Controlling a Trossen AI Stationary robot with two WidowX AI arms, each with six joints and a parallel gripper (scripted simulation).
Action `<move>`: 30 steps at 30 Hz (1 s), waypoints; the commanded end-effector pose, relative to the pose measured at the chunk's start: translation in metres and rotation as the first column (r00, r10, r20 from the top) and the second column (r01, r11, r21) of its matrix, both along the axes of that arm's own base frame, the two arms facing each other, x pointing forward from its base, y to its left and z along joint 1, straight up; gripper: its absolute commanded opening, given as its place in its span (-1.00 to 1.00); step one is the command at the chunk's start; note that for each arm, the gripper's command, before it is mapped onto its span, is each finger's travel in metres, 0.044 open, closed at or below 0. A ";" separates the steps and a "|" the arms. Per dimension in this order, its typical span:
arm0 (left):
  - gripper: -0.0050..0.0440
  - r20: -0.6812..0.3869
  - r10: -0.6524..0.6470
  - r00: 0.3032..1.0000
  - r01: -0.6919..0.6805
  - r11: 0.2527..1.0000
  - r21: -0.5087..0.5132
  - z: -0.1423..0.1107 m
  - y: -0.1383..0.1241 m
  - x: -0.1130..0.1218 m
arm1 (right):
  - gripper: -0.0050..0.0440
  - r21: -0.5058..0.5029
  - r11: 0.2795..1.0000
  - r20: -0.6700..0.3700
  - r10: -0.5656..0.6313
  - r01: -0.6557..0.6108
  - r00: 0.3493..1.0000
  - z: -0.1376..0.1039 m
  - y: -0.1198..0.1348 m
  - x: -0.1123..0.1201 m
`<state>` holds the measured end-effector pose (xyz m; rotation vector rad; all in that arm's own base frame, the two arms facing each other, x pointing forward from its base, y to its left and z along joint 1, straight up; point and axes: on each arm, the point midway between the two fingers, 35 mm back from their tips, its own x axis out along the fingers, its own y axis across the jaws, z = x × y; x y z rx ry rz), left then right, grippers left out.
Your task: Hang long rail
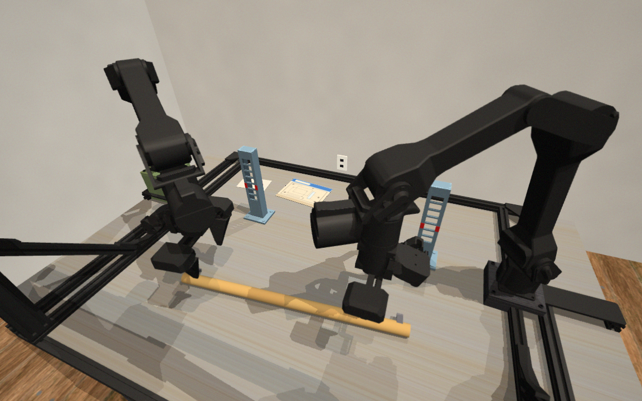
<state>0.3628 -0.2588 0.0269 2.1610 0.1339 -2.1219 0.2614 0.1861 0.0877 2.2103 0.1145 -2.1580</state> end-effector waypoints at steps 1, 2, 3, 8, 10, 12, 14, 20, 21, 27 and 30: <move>1.00 -0.019 -0.041 0.999 0.041 0.999 0.014 -0.006 -0.002 -0.002 | 1.00 -0.018 0.998 -0.023 0.056 -0.056 0.998 -0.003 0.001 -0.002; 1.00 -0.019 -0.041 0.999 0.041 0.999 0.014 -0.006 -0.002 -0.002 | 1.00 -0.018 0.998 -0.023 0.056 -0.056 0.998 -0.003 0.001 -0.002; 1.00 -0.019 -0.041 0.999 0.041 0.999 0.014 -0.006 -0.002 -0.002 | 1.00 -0.018 0.998 -0.023 0.056 -0.056 0.998 -0.003 0.001 -0.002; 1.00 -0.019 -0.041 0.999 0.041 0.999 0.014 -0.006 -0.002 -0.002 | 1.00 -0.018 0.998 -0.023 0.056 -0.056 0.998 -0.003 0.001 -0.002; 1.00 -0.019 -0.041 0.999 0.041 0.999 0.014 -0.006 -0.002 -0.002 | 1.00 -0.018 0.998 -0.023 0.056 -0.056 0.998 -0.003 0.001 -0.002; 1.00 -0.019 -0.041 0.999 0.041 0.999 0.014 -0.006 -0.002 -0.002 | 1.00 -0.018 0.998 -0.023 0.056 -0.056 0.998 -0.003 0.001 -0.002; 1.00 -0.019 -0.041 0.999 0.041 0.999 0.014 -0.006 -0.002 -0.002 | 1.00 -0.018 0.998 -0.023 0.056 -0.056 0.998 -0.003 0.001 -0.002; 1.00 -0.019 -0.041 0.999 0.041 0.999 0.014 -0.010 -0.003 -0.001 | 1.00 -0.018 0.998 -0.023 0.056 -0.056 0.998 -0.007 0.002 -0.002; 1.00 -0.019 -0.041 0.999 0.041 0.999 0.014 -0.011 -0.003 -0.001 | 1.00 -0.018 0.998 -0.023 0.056 -0.056 0.998 -0.009 0.002 -0.001; 1.00 -0.019 -0.041 0.999 0.041 0.999 0.014 -0.018 -0.003 -0.001 | 1.00 -0.018 0.998 -0.023 0.056 -0.056 0.998 -0.015 0.002 -0.001; 1.00 -0.019 -0.041 0.999 0.041 0.999 0.014 -0.023 -0.003 -0.001 | 1.00 -0.018 0.998 -0.023 0.056 -0.056 0.998 -0.020 0.002 -0.001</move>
